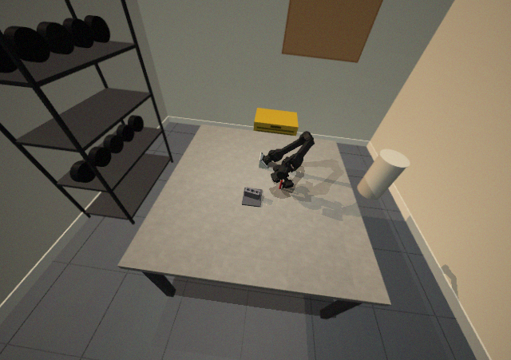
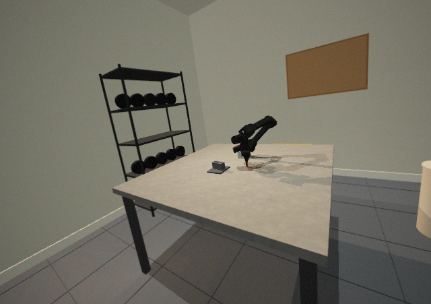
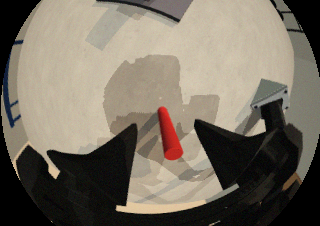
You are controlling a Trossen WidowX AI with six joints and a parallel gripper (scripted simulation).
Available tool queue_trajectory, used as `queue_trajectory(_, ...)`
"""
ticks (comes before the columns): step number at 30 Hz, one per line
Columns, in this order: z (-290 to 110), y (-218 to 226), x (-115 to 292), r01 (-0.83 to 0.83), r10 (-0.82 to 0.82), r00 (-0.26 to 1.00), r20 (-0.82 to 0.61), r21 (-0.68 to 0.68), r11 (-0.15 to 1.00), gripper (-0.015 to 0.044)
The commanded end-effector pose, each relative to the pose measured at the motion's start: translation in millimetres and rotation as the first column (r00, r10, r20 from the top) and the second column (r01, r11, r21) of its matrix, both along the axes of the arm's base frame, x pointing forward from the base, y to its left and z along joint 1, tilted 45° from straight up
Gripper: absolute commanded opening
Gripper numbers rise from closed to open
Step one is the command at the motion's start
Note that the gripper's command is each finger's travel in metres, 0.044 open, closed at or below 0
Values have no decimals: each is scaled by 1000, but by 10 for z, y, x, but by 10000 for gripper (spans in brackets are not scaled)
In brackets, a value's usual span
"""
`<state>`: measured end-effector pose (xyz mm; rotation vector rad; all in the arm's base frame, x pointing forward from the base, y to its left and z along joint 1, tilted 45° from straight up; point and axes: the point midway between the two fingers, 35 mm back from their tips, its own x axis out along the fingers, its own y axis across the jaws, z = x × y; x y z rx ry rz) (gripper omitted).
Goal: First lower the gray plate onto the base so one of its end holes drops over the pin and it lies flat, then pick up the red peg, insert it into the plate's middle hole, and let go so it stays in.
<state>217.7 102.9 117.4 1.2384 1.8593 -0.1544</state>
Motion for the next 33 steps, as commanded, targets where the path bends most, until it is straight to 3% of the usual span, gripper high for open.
queue_trajectory(1,4,8,1,5,-5,1000,-3,5,1000,177)
queue_trajectory(6,4,8,1,5,-5,1000,-3,5,1000,46)
queue_trajectory(13,4,8,1,5,-5,1000,-3,5,1000,0)
queue_trajectory(33,349,-331,94,81,-82,997,-12,-16,997,0)
